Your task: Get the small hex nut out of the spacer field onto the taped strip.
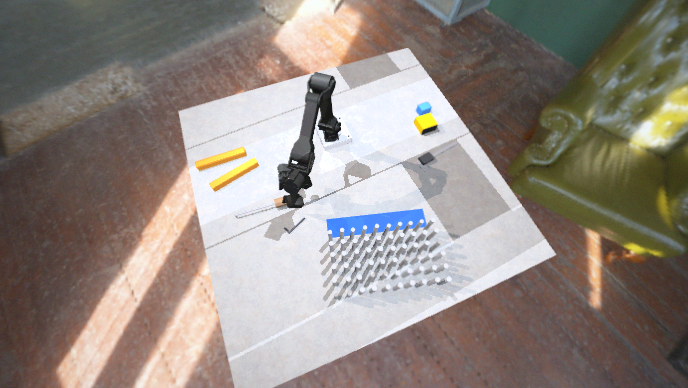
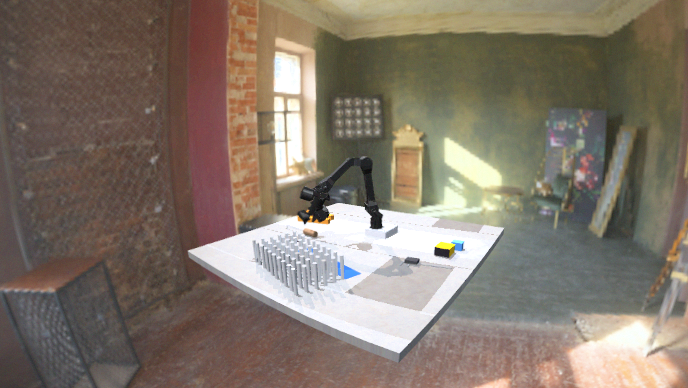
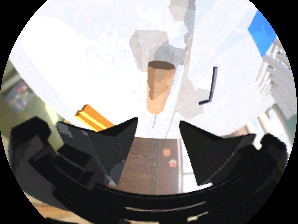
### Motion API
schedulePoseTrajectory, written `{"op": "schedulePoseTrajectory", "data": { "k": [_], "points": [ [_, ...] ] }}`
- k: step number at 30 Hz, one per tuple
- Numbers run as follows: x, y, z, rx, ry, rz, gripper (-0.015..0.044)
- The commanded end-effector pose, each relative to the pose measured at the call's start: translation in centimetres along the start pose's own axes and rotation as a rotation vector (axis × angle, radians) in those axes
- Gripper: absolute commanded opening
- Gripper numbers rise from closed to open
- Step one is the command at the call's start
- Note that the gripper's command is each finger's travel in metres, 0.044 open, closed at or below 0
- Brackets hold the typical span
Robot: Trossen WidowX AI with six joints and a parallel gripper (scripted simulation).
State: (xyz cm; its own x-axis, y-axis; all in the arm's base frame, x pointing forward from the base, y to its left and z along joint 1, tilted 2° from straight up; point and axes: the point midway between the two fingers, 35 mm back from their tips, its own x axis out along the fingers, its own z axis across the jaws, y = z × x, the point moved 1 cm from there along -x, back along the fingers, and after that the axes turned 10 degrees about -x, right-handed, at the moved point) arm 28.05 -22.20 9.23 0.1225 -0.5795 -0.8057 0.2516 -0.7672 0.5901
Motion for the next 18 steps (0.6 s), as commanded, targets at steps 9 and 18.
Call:
{"op": "schedulePoseTrajectory", "data": {
  "k": [9, 18],
  "points": [
    [1.6, -1.1, -0.1, 0.001, -0.005, -0.001, 0.0280],
    [2.8, -2.0, -0.3, 0.001, -0.005, -0.001, 0.0280]
  ]
}}
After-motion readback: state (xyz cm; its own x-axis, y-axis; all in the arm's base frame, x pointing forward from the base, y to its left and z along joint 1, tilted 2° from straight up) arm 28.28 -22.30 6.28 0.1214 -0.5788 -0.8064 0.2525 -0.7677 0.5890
